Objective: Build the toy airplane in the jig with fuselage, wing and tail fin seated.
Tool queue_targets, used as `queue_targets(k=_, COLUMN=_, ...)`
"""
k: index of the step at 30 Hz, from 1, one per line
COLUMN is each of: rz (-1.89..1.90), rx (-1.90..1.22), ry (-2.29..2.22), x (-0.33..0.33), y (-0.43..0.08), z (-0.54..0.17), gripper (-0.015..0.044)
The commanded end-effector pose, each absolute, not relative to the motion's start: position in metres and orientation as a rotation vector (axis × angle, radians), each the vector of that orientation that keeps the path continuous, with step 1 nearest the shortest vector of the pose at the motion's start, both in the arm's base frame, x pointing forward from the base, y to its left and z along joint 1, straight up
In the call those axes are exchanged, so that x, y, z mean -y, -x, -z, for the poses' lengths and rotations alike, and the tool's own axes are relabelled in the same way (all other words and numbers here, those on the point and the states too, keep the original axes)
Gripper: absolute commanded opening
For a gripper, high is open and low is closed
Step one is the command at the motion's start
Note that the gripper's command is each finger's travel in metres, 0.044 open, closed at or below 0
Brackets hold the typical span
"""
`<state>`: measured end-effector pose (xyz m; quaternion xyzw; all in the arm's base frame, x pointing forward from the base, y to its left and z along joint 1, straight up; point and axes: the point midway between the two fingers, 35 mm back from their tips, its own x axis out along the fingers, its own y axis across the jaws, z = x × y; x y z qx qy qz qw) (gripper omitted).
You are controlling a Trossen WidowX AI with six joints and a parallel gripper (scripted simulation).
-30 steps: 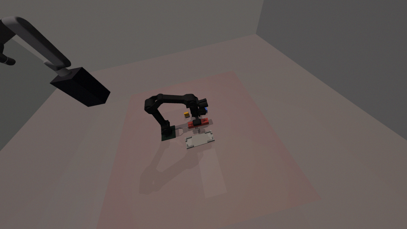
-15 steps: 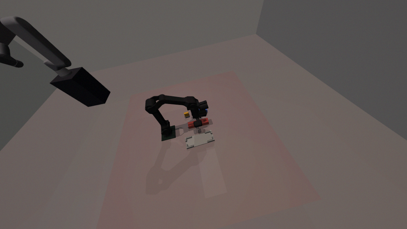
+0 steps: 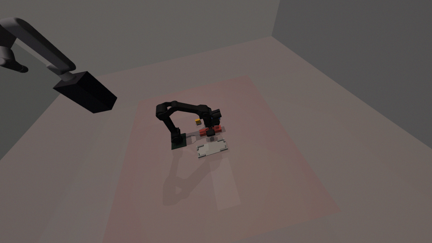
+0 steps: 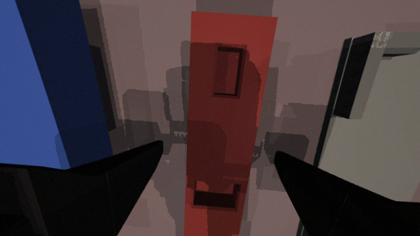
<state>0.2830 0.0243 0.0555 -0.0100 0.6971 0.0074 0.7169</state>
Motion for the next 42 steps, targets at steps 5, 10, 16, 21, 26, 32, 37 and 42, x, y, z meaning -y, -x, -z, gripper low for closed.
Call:
queue_targets(k=5, rz=-0.024, rx=-1.554, ry=0.024, x=-0.025, y=-0.28, z=-0.041, gripper=0.044)
queue_targets(k=10, rz=-0.024, rx=-1.554, ry=0.024, x=-0.025, y=-0.28, z=-0.038, gripper=0.0387)
queue_targets(k=16, rz=-0.024, rx=-1.554, ry=0.024, x=-0.025, y=-0.28, z=-0.038, gripper=0.023)
queue_targets(k=21, rz=-0.024, rx=-1.554, ry=0.024, x=-0.025, y=-0.28, z=-0.038, gripper=0.0177)
queue_targets(k=26, rz=-0.024, rx=-1.554, ry=0.024, x=-0.025, y=-0.28, z=-0.039, gripper=0.0105)
queue_targets(k=32, rz=-0.024, rx=-1.554, ry=0.024, x=-0.025, y=-0.284, z=-0.055, gripper=0.0)
queue_targets(k=37, rz=-0.022, rx=-1.553, ry=0.023, x=-0.025, y=-0.286, z=-0.071, gripper=0.0)
queue_targets(k=42, rz=-0.017, rx=-1.55, ry=0.02, x=-0.025, y=-0.288, z=-0.087, gripper=0.0)
